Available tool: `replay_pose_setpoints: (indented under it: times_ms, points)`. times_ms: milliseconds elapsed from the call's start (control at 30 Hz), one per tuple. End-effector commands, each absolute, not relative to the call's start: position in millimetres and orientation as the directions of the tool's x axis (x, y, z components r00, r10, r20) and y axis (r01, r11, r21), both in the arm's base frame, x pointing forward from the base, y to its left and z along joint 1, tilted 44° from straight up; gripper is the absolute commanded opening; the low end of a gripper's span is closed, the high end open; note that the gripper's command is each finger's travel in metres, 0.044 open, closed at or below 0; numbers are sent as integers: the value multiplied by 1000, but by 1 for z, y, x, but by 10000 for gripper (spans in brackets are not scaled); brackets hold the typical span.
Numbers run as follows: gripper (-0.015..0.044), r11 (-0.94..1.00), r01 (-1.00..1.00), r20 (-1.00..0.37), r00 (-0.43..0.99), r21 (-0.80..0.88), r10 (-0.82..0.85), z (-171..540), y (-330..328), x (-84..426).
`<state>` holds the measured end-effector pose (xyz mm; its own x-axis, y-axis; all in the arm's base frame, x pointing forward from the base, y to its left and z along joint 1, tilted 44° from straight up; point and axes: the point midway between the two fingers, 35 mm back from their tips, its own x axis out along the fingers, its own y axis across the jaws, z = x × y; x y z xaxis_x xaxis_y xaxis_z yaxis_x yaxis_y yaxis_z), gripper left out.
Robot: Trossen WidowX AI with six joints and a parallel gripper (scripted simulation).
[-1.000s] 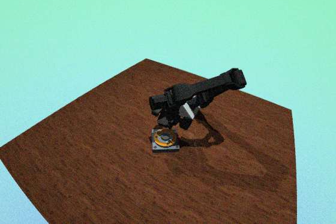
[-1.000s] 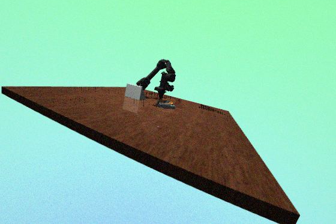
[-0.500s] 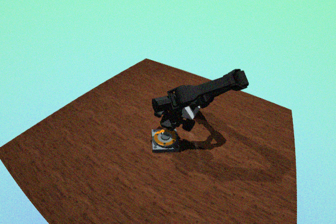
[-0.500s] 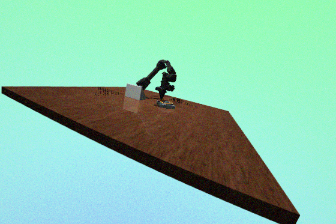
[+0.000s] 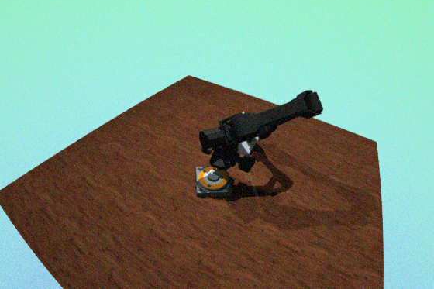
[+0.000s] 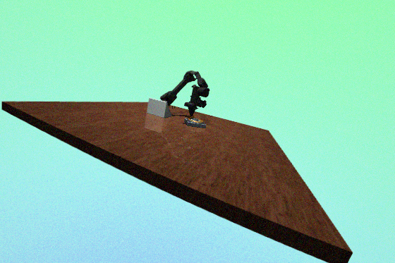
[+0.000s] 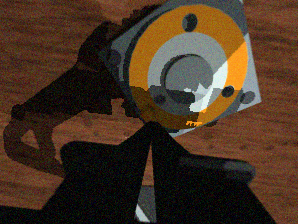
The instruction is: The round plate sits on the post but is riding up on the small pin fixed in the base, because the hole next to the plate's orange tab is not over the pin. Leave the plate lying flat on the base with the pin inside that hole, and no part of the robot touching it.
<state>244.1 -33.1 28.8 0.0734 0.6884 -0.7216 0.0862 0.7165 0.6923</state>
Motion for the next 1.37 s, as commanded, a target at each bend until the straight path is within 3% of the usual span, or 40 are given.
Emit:
replay_pose_setpoints:
  times_ms: [0,1333]
  points:
    - [0,717,80,-722,82,692,687,35,-31,249]
    - [0,712,91,-718,81,696,692,60,-54,247]
